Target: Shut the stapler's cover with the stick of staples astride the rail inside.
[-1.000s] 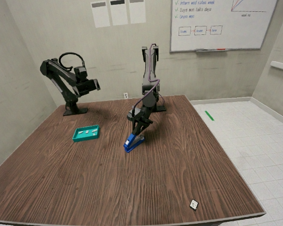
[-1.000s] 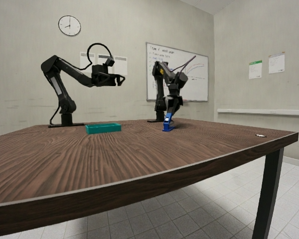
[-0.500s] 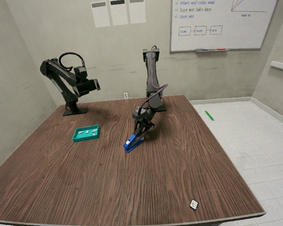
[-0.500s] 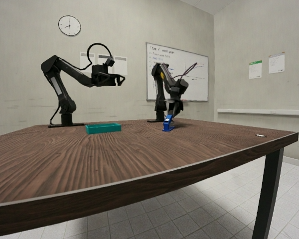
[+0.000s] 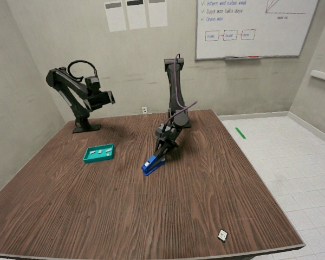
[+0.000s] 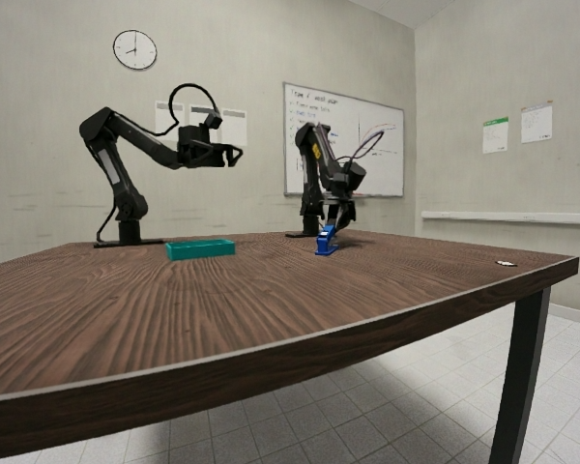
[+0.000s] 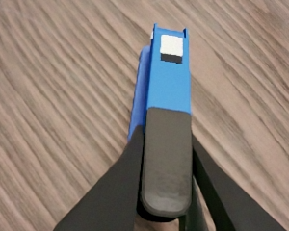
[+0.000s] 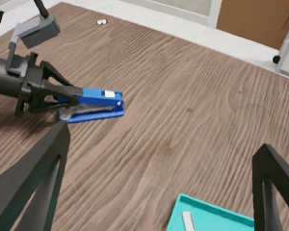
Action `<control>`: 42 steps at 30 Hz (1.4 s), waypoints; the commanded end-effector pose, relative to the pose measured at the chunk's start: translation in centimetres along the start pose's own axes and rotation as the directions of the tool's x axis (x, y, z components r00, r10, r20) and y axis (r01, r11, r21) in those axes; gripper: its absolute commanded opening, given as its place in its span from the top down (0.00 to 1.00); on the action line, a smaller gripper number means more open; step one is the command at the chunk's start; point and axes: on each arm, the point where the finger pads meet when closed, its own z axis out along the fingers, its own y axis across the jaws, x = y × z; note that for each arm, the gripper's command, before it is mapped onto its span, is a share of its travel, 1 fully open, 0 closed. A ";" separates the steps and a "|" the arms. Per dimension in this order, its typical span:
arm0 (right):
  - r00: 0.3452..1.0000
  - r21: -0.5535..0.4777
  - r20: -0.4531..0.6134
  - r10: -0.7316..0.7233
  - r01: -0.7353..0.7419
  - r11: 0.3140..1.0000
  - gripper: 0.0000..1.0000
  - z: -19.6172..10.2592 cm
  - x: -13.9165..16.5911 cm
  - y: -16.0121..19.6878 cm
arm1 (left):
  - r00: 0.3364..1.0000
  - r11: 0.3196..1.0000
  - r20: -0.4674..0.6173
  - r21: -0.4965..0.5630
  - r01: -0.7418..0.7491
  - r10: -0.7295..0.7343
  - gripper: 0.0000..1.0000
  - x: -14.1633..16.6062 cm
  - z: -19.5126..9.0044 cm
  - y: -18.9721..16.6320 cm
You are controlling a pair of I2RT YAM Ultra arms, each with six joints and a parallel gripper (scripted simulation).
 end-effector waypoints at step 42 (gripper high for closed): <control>1.000 -0.322 -0.023 0.001 -0.008 0.947 0.00 0.0 -0.4 2.9 | 0.901 0.998 -0.429 -0.028 0.061 -0.067 0.00 1.0 -5.6 -0.4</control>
